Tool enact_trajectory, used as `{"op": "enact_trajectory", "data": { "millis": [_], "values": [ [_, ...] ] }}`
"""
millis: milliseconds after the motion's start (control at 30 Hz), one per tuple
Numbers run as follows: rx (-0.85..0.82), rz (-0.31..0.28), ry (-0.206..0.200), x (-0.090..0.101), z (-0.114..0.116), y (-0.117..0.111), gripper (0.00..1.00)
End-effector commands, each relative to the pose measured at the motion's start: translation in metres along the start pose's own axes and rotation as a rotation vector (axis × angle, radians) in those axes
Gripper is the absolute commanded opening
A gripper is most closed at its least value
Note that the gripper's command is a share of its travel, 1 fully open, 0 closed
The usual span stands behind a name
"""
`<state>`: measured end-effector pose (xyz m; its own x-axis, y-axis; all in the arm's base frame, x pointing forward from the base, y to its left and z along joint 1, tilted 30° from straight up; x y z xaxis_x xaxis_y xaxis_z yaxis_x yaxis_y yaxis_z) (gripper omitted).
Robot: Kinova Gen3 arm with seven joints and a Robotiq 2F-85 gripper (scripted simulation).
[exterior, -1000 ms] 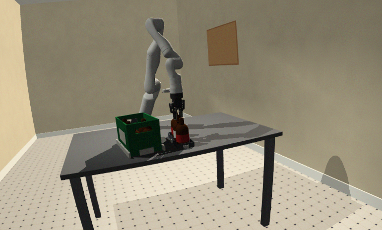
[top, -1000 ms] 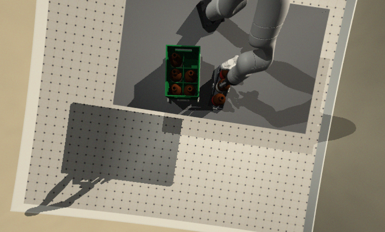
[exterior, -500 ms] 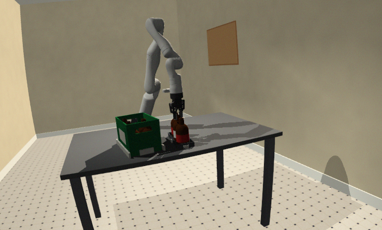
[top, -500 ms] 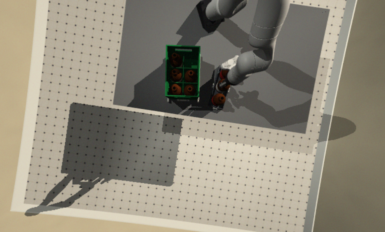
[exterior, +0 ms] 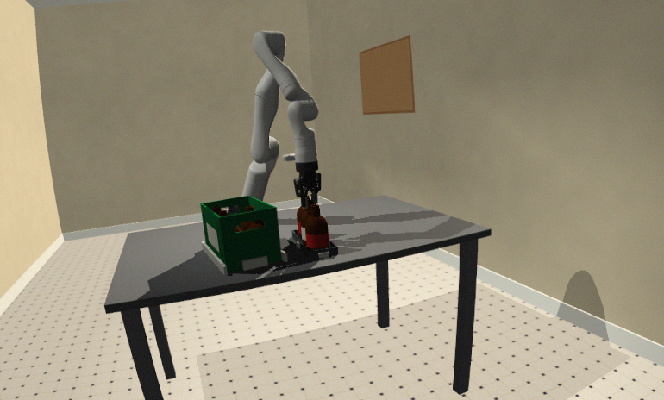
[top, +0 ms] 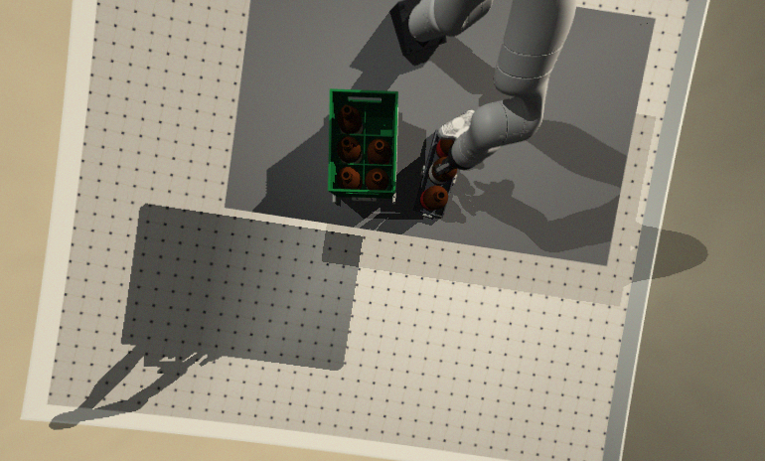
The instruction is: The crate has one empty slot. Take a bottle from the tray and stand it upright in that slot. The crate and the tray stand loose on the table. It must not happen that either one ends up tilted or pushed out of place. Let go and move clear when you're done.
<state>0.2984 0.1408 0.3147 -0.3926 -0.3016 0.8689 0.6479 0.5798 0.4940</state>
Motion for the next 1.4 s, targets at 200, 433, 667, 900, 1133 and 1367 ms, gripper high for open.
{"op": "enact_trajectory", "data": {
  "millis": [200, 433, 667, 900, 1133, 1367],
  "values": [
    [0.000, -0.001, 0.000, 0.0003, -0.0001, 0.0003, 0.00],
    [0.000, -0.001, 0.000, 0.0003, -0.0001, 0.0003, 0.00],
    [0.000, -0.001, 0.000, 0.0003, -0.0001, 0.0003, 0.00],
    [0.000, -0.001, 0.000, 0.0003, -0.0001, 0.0003, 0.00],
    [0.000, -0.001, 0.000, 0.0003, -0.0001, 0.0003, 0.00],
    [0.000, -0.001, 0.000, 0.0003, -0.0001, 0.0003, 0.00]
  ]
}}
Point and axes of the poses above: the point where the finger pads meet when closed, its own x axis back along the fingers, its own z axis across the jaws, y = z × x, the point moved 4 cm from there along x, back along the fingers, and after that the axes turned 8 degrees about -x, right-handed, at the moved point
